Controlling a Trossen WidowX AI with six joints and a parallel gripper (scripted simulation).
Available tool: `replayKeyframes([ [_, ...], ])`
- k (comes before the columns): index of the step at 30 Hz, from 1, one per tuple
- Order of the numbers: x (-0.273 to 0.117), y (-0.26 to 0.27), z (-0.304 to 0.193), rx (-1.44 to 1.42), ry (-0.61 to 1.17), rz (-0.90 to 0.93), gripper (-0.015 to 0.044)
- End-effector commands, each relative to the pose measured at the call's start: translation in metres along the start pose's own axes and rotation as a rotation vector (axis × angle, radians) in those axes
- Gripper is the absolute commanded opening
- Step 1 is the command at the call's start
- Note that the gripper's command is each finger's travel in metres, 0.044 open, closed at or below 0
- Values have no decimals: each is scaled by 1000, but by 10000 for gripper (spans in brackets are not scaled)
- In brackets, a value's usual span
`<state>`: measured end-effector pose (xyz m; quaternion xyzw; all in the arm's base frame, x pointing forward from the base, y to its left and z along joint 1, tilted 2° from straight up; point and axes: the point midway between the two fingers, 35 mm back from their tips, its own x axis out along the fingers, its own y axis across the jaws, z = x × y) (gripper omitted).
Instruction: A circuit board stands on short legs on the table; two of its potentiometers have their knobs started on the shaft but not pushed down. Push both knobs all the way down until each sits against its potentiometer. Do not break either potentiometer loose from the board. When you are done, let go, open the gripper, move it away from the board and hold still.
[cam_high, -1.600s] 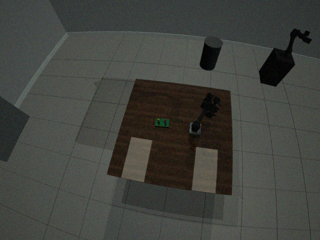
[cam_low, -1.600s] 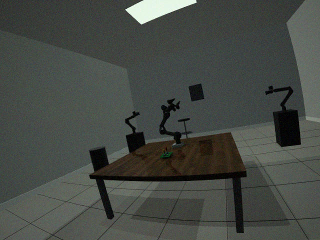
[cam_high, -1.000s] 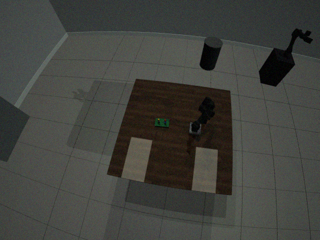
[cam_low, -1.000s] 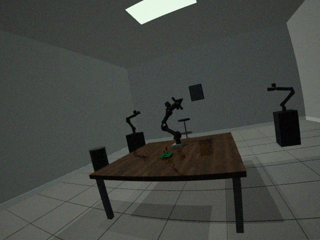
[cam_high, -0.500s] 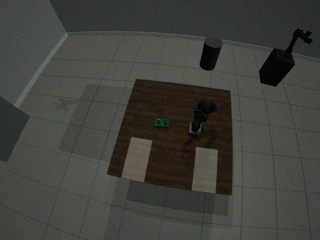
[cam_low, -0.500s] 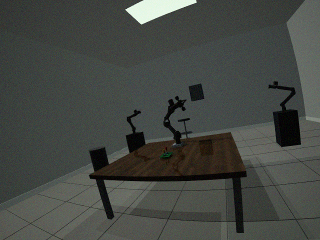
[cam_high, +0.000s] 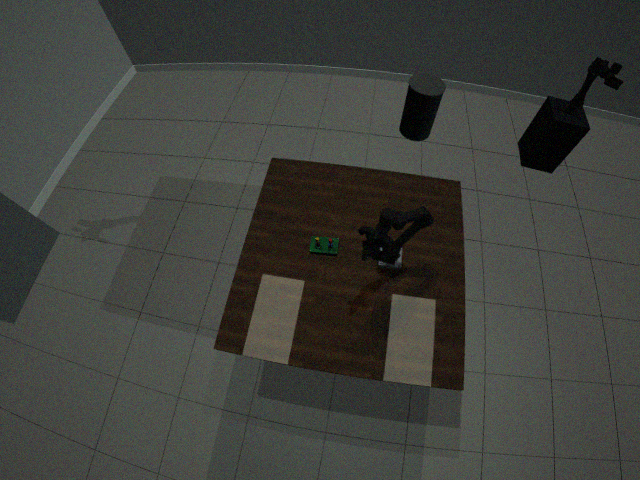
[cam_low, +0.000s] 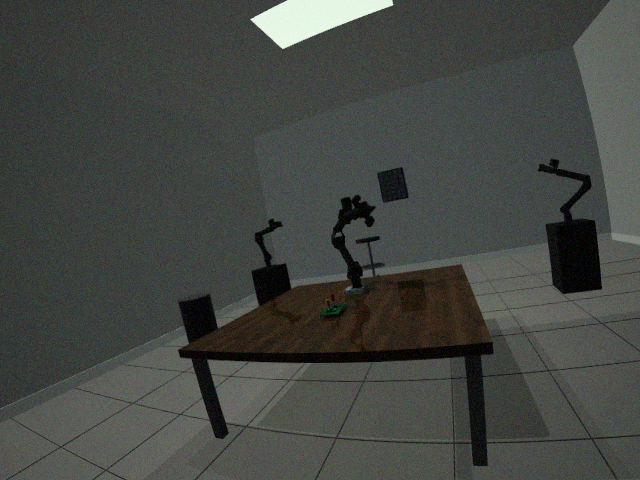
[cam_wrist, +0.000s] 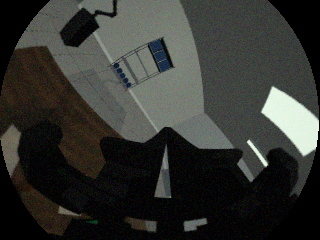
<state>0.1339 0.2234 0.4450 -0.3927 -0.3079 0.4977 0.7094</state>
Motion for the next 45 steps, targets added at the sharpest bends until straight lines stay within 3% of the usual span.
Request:
replayKeyframes([
  [1, 11, 2, -27, 82, 96, 24, 0],
  [21, 18, 18, -166, 528, 604, 72, 0],
  [45, -41, 54, -298, 1012, 1164, 26, 0],
])
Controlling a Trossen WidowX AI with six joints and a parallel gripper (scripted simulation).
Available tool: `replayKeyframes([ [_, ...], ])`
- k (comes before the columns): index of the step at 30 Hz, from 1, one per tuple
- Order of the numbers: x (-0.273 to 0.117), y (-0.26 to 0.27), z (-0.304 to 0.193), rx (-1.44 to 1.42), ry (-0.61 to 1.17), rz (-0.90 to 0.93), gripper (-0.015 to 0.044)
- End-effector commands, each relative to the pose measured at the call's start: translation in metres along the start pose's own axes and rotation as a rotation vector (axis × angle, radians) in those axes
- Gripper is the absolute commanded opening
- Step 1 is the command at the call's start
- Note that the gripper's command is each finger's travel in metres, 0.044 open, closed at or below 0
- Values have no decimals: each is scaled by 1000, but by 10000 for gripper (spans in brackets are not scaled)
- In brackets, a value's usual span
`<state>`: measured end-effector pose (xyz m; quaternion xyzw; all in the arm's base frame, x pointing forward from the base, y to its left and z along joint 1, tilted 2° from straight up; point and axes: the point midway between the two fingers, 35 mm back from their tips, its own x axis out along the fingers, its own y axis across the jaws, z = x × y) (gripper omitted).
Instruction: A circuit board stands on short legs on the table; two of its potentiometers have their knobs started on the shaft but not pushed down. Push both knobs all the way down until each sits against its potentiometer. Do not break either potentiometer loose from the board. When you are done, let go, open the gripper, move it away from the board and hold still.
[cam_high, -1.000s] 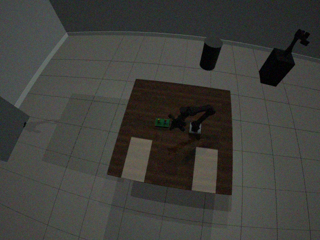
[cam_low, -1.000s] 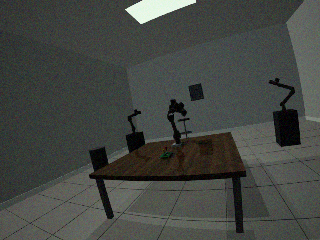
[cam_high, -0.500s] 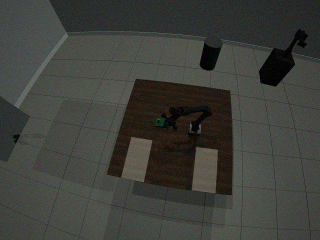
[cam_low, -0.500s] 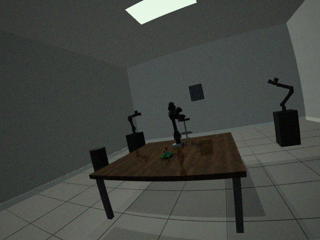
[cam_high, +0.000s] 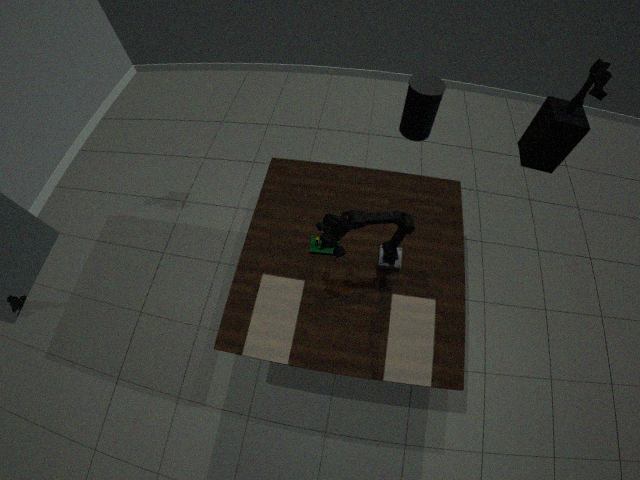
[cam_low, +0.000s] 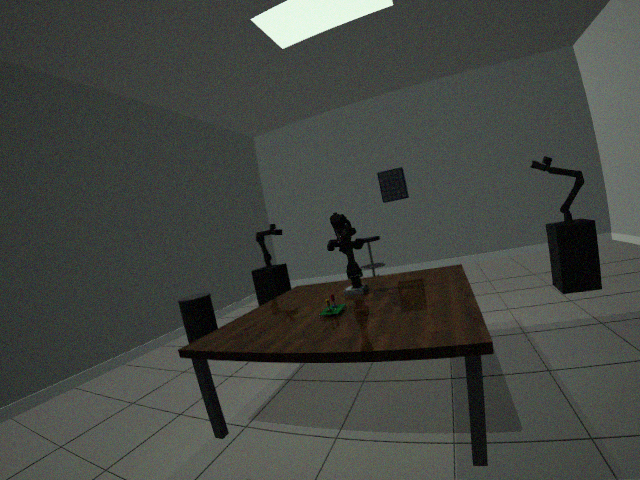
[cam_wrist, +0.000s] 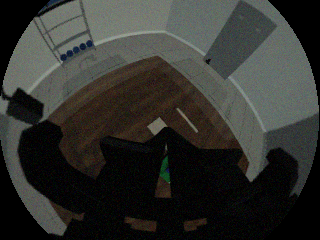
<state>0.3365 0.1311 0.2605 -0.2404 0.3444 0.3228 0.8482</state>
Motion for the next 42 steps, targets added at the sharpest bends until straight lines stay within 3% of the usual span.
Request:
replayKeyframes([
  [1, 12, -12, -18, 95, 94, -8, 0],
  [29, 39, -76, -158, 739, 724, -134, 0],
  [42, 54, -74, -174, 752, 739, -138, 0],
])
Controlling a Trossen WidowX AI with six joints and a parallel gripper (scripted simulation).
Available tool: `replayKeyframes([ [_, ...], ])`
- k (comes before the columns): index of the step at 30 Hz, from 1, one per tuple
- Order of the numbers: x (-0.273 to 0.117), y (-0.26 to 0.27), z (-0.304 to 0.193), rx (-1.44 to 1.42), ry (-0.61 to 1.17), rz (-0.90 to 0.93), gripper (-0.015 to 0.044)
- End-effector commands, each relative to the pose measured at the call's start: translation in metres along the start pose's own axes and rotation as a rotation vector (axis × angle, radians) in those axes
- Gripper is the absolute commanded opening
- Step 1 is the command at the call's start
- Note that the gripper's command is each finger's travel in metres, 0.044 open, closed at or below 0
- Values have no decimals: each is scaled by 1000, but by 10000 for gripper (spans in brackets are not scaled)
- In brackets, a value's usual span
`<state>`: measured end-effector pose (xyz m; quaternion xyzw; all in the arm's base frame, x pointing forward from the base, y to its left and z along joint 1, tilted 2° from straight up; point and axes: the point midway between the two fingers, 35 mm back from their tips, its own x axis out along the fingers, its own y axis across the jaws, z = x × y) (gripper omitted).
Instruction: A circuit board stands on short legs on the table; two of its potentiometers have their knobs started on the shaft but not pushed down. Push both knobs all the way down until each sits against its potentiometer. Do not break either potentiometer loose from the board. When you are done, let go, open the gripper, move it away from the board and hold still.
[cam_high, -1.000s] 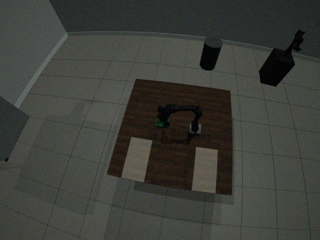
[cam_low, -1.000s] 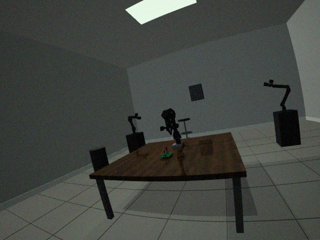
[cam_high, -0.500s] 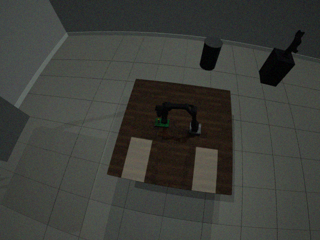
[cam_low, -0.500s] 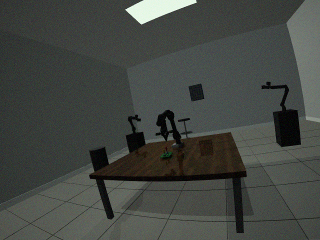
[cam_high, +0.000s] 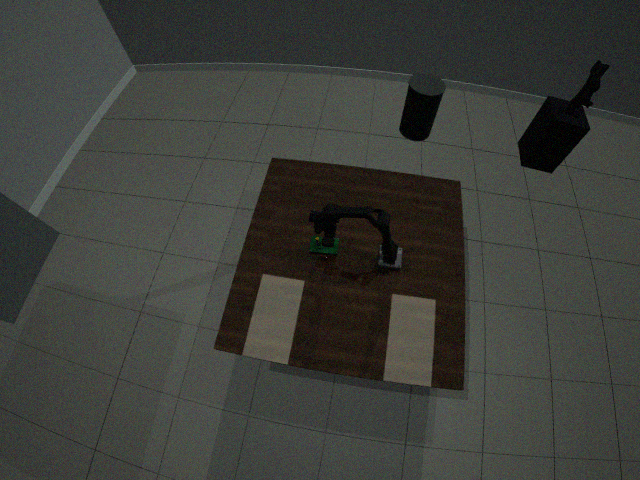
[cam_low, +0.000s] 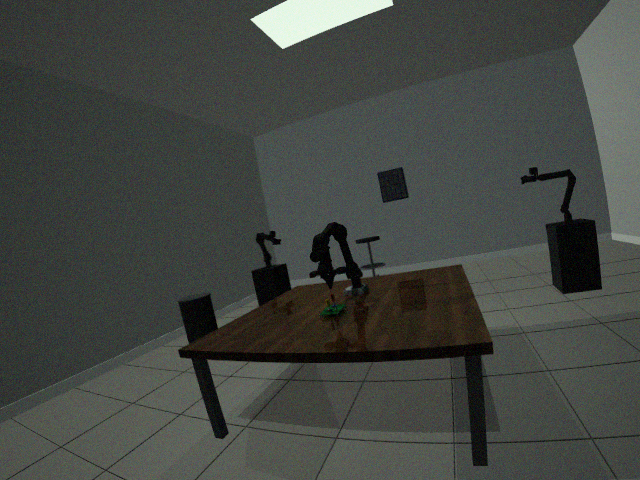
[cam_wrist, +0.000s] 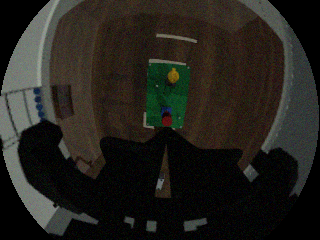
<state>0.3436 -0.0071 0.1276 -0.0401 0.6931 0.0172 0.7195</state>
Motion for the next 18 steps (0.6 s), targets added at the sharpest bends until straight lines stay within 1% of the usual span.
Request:
replayKeyframes([
  [1, 6, -1, 0, 5, 7, -3, 0],
  [18, 27, -1, 0, 5, 7, -3, 0],
])
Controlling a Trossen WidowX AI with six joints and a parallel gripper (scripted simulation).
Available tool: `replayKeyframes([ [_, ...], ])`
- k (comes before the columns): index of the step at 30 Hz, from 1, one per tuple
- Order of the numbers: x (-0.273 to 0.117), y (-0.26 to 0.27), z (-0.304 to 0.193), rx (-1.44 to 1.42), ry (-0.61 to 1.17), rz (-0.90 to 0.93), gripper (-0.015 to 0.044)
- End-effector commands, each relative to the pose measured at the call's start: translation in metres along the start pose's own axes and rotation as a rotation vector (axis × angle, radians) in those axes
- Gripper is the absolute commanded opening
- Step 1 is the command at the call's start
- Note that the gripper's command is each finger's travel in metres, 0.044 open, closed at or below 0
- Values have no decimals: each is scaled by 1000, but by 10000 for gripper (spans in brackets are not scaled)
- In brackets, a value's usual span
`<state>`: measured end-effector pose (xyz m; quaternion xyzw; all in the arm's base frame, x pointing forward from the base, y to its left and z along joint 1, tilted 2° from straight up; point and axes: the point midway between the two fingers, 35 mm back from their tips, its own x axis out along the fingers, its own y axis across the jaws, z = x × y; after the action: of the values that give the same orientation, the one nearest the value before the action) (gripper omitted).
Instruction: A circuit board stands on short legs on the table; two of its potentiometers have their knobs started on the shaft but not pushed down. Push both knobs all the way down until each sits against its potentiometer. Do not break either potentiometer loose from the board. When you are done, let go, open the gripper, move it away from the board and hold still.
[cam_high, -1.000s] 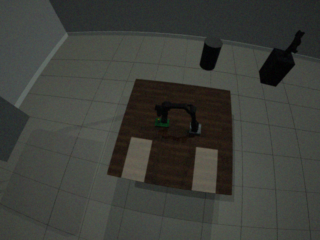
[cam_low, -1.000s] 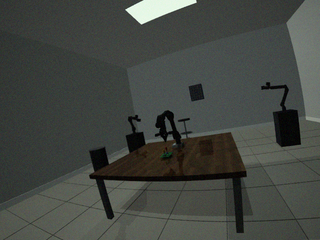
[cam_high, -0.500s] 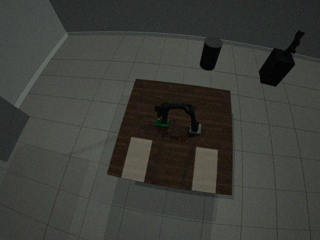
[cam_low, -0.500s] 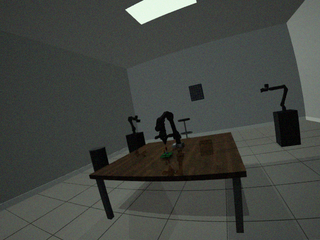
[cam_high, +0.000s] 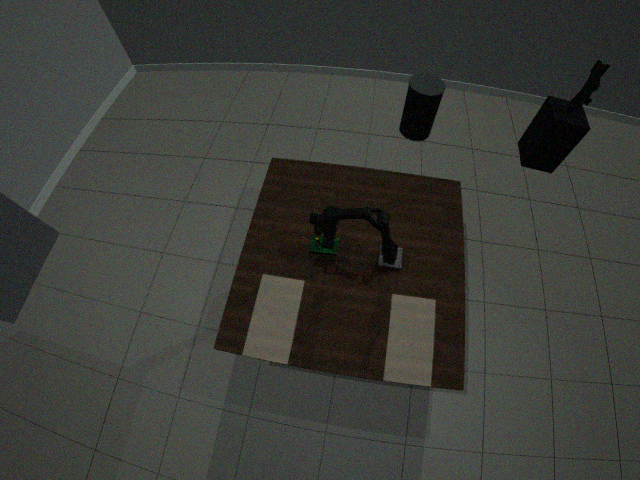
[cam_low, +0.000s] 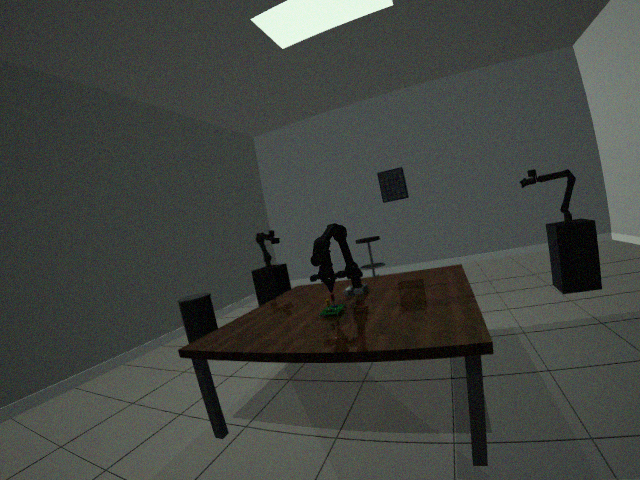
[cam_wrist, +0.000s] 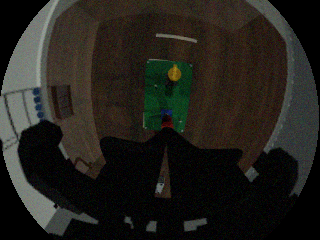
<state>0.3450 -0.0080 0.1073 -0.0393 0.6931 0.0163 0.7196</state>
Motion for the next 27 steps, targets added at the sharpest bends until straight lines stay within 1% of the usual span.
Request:
replayKeyframes([
  [1, 7, 0, -1, 2, 7, -3, 0],
  [27, 10, 0, -1, 2, 7, -3, 0],
])
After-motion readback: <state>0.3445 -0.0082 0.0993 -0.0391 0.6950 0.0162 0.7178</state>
